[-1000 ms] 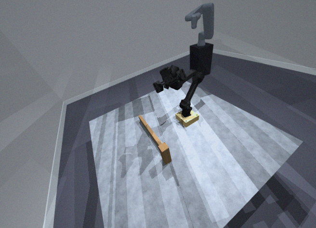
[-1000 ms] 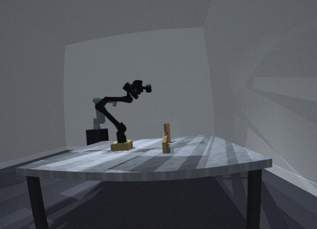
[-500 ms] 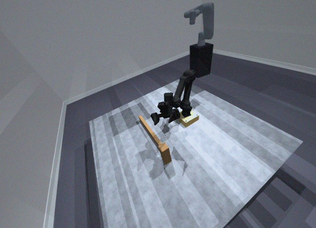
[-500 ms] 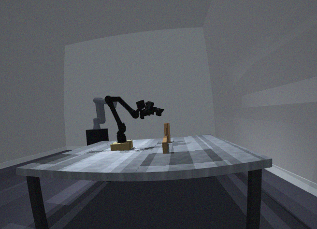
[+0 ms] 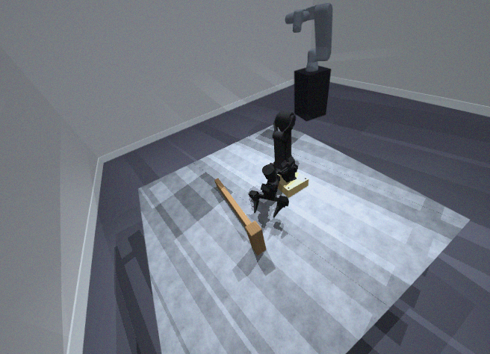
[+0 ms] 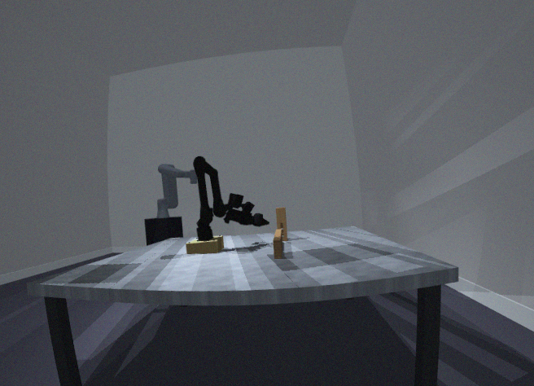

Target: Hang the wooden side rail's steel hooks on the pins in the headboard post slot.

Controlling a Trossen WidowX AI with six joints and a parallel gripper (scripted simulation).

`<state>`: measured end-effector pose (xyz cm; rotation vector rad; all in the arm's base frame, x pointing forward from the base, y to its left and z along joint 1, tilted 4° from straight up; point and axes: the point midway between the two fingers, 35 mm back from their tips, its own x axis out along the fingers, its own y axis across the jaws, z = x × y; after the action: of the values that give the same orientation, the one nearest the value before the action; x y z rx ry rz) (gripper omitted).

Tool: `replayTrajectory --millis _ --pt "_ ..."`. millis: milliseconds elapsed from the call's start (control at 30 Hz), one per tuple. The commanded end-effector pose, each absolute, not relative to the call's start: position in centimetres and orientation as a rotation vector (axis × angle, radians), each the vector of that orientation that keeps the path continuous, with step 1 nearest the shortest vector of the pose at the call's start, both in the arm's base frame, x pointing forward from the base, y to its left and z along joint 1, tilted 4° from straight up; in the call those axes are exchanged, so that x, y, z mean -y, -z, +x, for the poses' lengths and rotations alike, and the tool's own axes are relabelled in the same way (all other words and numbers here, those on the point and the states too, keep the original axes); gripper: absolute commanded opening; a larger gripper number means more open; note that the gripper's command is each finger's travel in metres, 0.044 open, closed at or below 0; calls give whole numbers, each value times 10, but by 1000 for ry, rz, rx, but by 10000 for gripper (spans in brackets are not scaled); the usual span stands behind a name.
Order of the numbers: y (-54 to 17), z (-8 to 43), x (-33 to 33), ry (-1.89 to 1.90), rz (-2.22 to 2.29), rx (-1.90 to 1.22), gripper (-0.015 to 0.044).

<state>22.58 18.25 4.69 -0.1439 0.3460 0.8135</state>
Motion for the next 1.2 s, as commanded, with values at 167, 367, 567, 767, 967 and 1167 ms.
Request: replayTrajectory --millis 167,367,567,767,967,1167 --pt "-42 223 -179 -804 -177 -350 440" --pt "-42 223 -179 -804 -177 -350 440" --pt "-42 223 -179 -804 -177 -350 440" --pt "-28 250 -187 -897 -321 -453 440" --pt "-34 277 -185 -1044 -431 -559 440" --pt "-61 289 -175 -1200 -461 -619 440"
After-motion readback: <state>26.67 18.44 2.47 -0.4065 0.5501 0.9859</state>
